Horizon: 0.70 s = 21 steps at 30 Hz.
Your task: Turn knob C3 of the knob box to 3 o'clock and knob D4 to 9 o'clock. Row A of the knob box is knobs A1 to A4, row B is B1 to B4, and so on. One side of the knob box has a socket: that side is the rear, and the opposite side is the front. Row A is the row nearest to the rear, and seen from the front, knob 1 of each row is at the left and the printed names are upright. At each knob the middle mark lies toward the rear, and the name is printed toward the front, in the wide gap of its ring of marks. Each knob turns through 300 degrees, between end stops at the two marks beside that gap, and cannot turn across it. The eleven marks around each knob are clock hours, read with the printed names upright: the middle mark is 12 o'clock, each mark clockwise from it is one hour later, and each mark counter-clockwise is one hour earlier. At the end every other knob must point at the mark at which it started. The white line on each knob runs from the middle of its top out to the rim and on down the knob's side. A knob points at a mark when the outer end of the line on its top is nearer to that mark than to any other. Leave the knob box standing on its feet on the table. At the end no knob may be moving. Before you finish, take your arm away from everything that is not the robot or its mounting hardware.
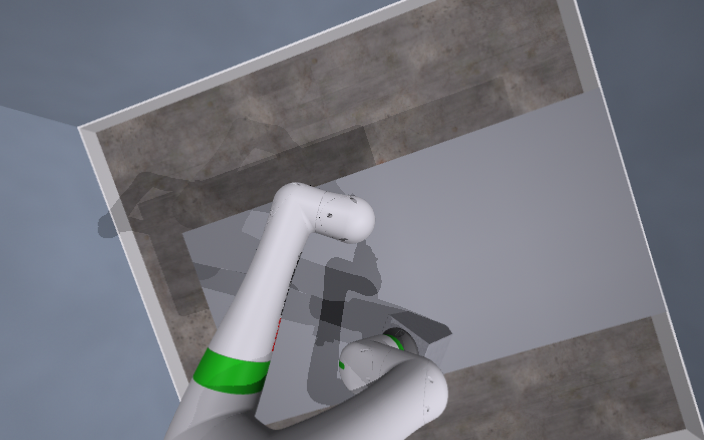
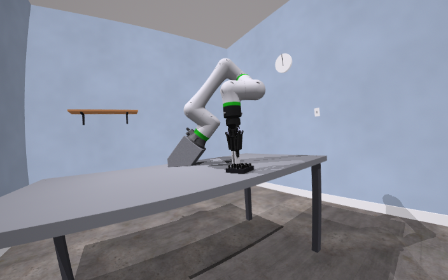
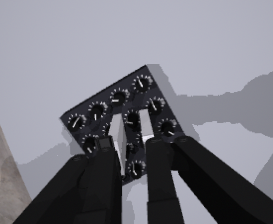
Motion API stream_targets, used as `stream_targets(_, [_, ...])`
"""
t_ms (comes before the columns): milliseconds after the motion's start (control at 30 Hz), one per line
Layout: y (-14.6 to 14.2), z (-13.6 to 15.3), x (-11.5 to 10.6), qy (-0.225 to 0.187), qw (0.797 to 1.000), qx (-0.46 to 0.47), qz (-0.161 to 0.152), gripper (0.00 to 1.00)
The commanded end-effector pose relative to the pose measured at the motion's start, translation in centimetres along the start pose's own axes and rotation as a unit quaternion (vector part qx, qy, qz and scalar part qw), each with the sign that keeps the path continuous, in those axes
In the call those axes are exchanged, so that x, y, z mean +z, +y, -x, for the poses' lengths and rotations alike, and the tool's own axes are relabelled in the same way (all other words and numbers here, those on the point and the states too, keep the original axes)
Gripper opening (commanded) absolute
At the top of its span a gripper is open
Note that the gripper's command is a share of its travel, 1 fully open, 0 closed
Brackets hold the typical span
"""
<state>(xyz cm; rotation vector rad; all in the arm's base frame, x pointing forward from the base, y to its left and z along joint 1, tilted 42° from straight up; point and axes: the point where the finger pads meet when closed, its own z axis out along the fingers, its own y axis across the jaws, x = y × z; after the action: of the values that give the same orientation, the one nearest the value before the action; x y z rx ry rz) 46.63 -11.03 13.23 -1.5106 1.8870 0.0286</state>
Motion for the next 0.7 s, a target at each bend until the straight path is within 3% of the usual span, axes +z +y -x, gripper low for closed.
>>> stream_targets(0, [0.0,0.0,0.1,0.000,1.000,0.000,0.000,0.12])
stream_targets(667, [0.0,0.0,1.3,0.000,1.000,0.000,0.000,0.12])
